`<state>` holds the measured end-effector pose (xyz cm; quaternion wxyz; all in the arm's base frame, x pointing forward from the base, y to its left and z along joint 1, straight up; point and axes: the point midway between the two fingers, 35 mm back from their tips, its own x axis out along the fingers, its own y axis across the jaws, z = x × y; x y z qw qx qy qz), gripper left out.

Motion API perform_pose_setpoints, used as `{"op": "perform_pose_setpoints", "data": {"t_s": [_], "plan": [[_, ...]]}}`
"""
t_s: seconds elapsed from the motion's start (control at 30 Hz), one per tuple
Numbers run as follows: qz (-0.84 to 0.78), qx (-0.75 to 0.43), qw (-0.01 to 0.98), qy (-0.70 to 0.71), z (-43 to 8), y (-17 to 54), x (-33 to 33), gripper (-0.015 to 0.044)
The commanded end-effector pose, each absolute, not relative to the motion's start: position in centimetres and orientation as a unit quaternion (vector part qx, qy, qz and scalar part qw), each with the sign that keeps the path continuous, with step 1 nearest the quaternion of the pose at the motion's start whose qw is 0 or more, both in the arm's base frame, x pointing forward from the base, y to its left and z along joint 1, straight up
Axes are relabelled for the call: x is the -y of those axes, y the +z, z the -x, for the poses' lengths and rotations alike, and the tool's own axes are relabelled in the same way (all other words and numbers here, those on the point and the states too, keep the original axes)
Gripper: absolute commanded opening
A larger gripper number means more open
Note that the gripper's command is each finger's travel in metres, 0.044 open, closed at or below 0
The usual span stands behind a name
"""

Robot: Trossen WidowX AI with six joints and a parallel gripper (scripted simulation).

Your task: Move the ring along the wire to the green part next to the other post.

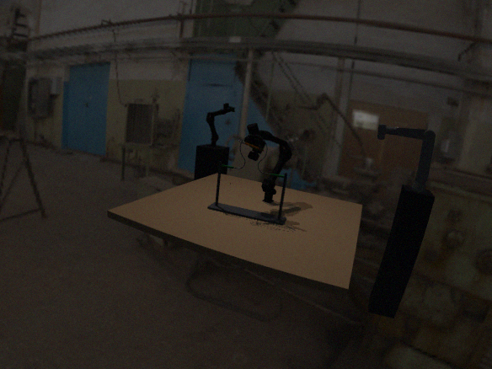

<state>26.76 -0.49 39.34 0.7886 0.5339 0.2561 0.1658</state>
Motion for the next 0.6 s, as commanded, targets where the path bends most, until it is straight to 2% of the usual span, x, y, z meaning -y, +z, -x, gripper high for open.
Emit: {"op": "perform_pose_setpoints", "data": {"t_s": [0.0,0.57], "plan": [[-0.517,-0.261,0.800,0.157,-27.01,39.07,0.67,-0.0150],[-0.422,-0.271,0.856,0.124,-27.04,38.63,0.88,-0.0150]]}}
